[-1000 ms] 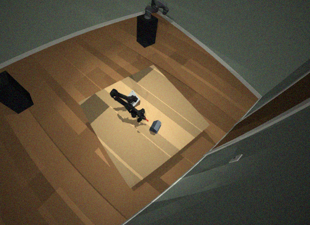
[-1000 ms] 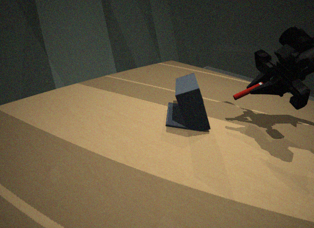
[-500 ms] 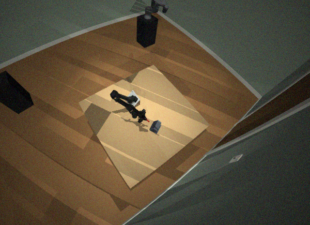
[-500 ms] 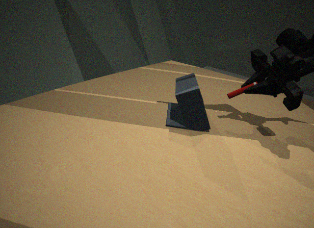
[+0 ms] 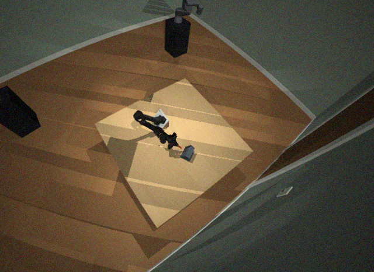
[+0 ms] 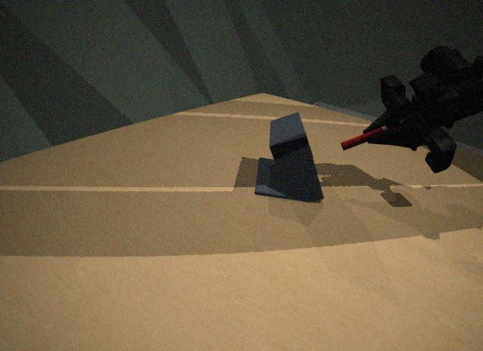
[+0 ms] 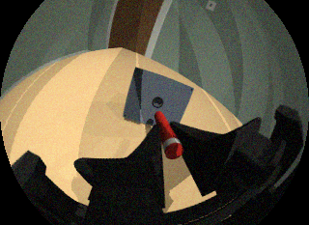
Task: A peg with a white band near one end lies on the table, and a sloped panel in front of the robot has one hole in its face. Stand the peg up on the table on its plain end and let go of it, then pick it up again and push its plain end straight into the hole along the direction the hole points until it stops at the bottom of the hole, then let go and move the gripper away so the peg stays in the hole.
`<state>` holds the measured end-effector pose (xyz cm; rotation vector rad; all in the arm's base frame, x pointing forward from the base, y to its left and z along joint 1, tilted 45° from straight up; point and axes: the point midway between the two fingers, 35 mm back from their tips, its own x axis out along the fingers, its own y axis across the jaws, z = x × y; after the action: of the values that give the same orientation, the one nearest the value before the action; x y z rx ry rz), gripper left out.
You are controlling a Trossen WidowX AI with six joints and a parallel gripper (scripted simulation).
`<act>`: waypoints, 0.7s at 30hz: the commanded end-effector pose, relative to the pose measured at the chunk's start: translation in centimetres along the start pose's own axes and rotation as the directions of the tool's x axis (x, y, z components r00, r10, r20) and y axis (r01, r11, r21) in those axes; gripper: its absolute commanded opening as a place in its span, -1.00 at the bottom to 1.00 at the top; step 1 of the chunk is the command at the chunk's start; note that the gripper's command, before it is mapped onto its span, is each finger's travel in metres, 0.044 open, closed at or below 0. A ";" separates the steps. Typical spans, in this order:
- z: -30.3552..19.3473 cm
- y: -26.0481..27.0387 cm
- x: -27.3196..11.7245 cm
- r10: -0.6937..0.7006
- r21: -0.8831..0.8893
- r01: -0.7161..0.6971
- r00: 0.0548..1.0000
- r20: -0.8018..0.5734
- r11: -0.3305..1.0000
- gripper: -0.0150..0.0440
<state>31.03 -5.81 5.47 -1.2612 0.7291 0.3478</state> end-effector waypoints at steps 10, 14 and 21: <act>0.2 -0.1 1.0 -0.023 -0.029 0.024 0.999 0.023 0.999 -0.49; 0.3 -0.1 1.3 -0.032 -0.037 0.033 0.999 0.029 0.999 -0.49; 0.3 -0.1 1.6 -0.041 -0.039 0.042 0.999 0.036 0.998 -0.49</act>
<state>32.29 -5.82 4.71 -1.3008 0.6723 0.3485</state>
